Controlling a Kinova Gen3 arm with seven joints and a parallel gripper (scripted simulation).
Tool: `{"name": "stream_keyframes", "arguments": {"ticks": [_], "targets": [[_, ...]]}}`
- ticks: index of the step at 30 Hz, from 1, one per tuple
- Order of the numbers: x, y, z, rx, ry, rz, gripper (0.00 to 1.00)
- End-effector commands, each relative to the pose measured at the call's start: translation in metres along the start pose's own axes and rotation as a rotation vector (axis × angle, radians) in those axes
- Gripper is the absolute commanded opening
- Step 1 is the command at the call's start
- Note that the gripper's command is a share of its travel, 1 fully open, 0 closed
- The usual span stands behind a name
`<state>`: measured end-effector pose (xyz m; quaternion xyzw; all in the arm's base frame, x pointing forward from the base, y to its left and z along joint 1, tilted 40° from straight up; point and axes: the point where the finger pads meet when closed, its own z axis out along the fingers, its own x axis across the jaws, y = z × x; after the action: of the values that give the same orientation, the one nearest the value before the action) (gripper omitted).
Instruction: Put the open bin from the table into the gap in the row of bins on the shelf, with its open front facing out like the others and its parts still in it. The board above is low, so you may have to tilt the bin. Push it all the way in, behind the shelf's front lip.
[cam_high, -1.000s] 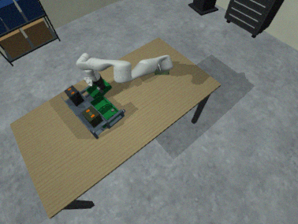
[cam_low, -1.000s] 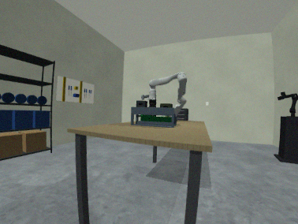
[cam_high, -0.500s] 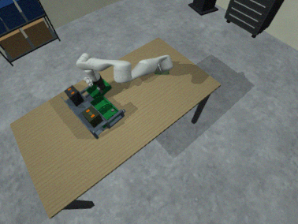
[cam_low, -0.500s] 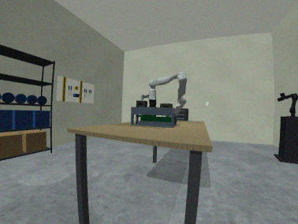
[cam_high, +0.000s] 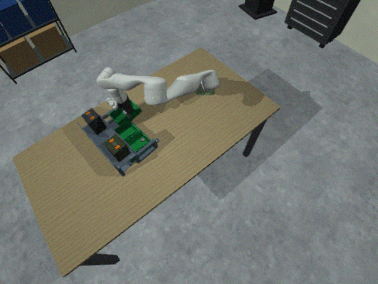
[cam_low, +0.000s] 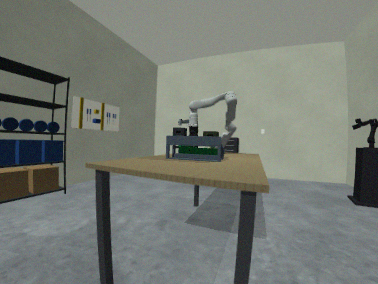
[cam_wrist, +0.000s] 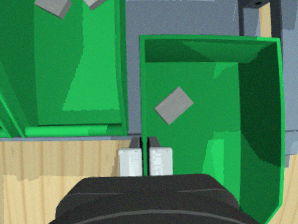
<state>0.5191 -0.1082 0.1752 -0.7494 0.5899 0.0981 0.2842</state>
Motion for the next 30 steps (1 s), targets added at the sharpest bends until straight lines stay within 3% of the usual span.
{"name": "stream_keyframes", "arguments": {"ticks": [1,30], "targets": [[-0.0021,-0.0026,-0.0002,0.004,-0.005,0.004,0.0],[-0.0024,-0.0025,0.004,0.003,-0.006,0.005,0.0]]}}
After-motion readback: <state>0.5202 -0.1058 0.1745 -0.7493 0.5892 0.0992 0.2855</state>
